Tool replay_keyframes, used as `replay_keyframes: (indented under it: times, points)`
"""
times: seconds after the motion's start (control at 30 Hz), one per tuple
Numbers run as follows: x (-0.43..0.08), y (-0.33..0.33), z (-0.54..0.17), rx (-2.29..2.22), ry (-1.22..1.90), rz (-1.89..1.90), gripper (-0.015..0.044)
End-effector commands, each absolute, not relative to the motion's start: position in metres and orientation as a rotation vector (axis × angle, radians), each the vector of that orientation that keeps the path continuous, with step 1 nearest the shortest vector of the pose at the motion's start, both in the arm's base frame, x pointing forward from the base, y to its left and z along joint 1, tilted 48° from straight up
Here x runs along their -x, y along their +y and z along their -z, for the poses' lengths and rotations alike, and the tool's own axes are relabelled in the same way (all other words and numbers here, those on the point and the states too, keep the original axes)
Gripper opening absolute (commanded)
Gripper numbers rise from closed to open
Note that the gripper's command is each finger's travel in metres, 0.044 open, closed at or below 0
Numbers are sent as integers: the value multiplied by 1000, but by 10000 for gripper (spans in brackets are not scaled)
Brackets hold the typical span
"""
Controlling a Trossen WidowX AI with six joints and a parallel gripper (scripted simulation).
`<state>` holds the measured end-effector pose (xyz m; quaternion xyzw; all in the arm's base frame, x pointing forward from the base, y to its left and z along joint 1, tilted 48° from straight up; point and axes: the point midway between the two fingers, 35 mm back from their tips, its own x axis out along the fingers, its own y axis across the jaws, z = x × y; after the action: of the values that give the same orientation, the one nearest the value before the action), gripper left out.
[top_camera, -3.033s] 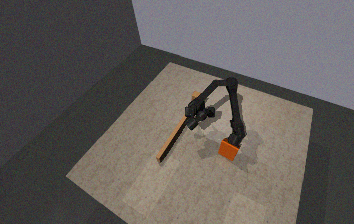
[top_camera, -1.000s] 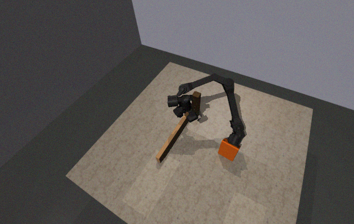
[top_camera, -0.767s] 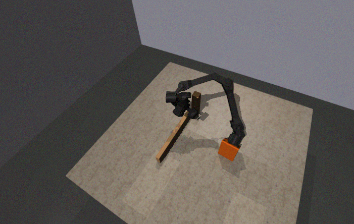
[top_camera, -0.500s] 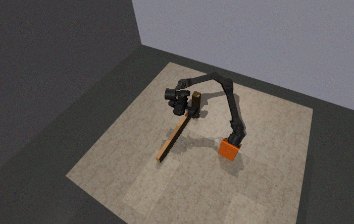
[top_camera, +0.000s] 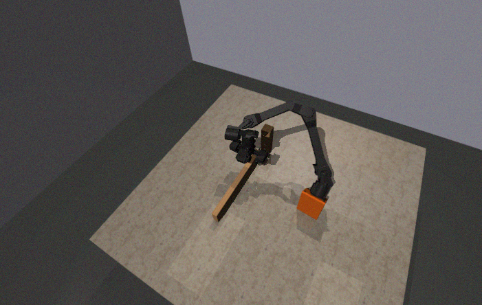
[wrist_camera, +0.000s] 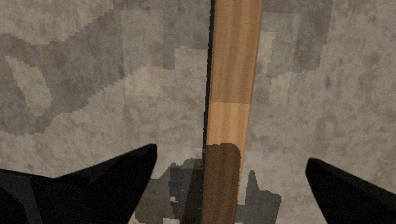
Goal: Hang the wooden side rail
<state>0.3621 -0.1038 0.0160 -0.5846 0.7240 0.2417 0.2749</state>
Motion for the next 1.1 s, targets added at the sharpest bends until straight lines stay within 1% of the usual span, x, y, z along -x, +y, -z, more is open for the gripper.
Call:
replay_keyframes:
  times: [0.0, 1.07]
  points:
    - [-360, -109, -12, 1576, 1955, -653, 440]
    - [-352, -145, 22, 1577, 1955, -653, 440]
